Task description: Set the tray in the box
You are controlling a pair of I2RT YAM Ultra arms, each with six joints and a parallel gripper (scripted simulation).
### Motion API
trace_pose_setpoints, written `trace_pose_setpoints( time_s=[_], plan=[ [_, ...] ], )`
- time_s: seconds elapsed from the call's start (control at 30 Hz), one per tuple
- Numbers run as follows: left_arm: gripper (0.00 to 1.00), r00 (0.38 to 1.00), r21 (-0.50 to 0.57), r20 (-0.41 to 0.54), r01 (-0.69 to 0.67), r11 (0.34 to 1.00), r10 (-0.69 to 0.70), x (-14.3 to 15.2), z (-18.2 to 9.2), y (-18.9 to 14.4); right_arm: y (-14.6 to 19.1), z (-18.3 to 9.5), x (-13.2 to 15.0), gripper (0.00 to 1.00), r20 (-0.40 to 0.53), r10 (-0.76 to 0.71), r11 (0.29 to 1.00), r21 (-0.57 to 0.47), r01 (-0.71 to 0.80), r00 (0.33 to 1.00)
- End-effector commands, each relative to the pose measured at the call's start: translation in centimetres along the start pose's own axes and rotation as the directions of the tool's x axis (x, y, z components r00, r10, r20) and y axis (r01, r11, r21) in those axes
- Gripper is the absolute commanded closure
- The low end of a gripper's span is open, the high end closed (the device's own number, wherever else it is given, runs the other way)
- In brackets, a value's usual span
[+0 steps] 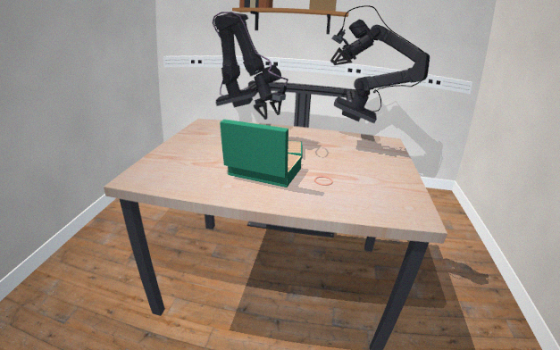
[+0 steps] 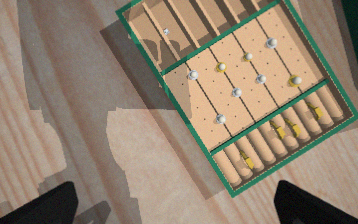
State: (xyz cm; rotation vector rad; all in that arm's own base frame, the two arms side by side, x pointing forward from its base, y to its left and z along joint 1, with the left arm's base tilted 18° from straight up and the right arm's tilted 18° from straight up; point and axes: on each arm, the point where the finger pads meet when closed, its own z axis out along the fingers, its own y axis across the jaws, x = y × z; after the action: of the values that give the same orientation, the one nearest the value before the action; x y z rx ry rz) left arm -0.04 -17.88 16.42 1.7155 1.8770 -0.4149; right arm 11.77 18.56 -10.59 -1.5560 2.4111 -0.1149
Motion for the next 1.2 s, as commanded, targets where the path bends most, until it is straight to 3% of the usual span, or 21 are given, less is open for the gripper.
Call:
trace_pose_setpoints(
  time_s=[0.0,0.17,0.37,0.4,0.57,0.87,1.17],
  plan=[
    [0.00,1.000,-0.001,0.025,0.002,1.000,-0.002,-0.6,-0.6,0.1,0.3,0.0,-1.2,0.00,0.027,0.003,1.000,0.001,-0.003,1.000],
    [0.00,1.000,-0.001,0.025,0.002,1.000,-0.002,-0.6,-0.6,0.1,0.3,0.0,-1.2,0.00,0.027,0.003,1.000,0.001,-0.003,1.000],
    [0.00,0.994,0.040,-0.008,-0.109,0.993,0.109,-0.8,-0.4,-0.6,0.1,0.7,-0.1,0.68,-0.065,-0.130,0.991,0.001,0.130,0.989],
    [0.00,0.988,0.054,-0.019,-0.150,0.987,0.151,-0.9,-0.3,-0.8,-0.1,1.1,0.0,0.72,-0.093,-0.162,0.987,-0.003,0.162,0.982],
    [0.00,0.940,0.109,-0.125,-0.306,0.946,0.318,-1.5,1.6,-0.5,-0.3,4.0,-0.5,0.72,-0.225,-0.349,0.937,-0.061,0.344,0.910],
    [0.00,0.862,0.231,-0.230,-0.402,0.886,0.451,-2.0,4.7,1.7,-0.3,7.2,-0.7,0.72,-0.306,-0.476,0.879,-0.142,0.454,0.825],
    [0.00,0.819,0.396,-0.219,-0.422,0.816,0.530,-2.4,8.5,6.1,-0.2,9.5,-0.7,0.72,-0.340,-0.535,0.845,-0.196,0.498,0.773]
  ],
)
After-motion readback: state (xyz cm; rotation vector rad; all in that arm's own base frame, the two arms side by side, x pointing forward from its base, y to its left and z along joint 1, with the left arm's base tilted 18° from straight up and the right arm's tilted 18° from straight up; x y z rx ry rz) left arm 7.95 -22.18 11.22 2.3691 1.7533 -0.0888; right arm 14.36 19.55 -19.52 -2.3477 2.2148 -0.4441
